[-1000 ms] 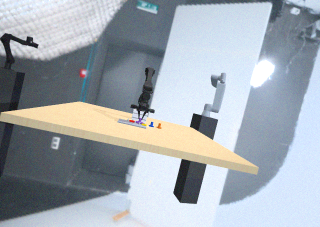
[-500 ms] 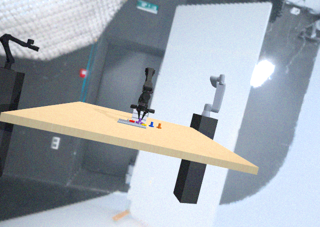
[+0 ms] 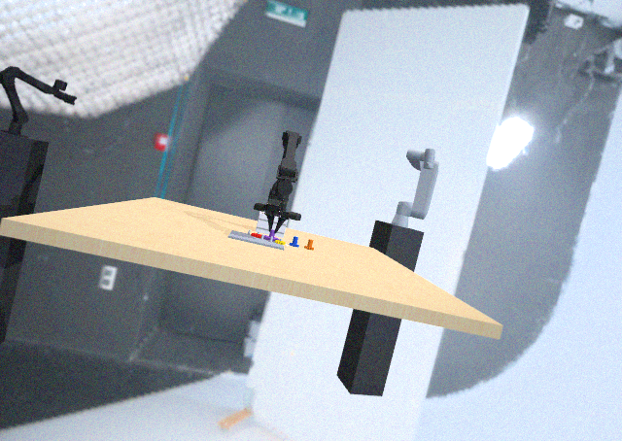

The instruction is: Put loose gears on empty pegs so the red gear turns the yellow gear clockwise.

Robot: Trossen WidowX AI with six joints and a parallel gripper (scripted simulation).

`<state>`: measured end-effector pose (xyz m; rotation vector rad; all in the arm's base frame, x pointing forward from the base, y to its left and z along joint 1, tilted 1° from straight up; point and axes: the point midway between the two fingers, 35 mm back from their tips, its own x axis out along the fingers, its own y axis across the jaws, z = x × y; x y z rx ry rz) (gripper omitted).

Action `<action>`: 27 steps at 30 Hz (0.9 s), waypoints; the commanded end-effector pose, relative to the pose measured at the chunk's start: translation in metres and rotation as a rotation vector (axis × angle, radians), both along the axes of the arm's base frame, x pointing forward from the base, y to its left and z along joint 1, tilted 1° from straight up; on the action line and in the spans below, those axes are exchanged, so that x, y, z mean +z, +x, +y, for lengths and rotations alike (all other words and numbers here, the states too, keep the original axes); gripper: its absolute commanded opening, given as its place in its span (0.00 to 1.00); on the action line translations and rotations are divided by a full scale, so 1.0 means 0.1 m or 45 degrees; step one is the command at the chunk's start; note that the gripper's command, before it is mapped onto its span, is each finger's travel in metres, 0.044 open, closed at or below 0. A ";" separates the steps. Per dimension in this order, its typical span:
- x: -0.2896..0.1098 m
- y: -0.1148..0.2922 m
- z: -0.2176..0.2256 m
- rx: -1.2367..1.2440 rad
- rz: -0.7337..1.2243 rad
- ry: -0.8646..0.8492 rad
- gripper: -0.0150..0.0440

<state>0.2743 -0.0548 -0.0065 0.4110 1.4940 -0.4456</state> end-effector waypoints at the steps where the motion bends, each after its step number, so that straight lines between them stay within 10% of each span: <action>1: -0.01 -0.02 0.01 0.042 0.004 0.002 0.25; 18: -0.02 0.00 0.01 0.378 0.013 -0.007 0.25; 27: 0.03 -0.01 0.00 0.225 0.009 -0.003 0.49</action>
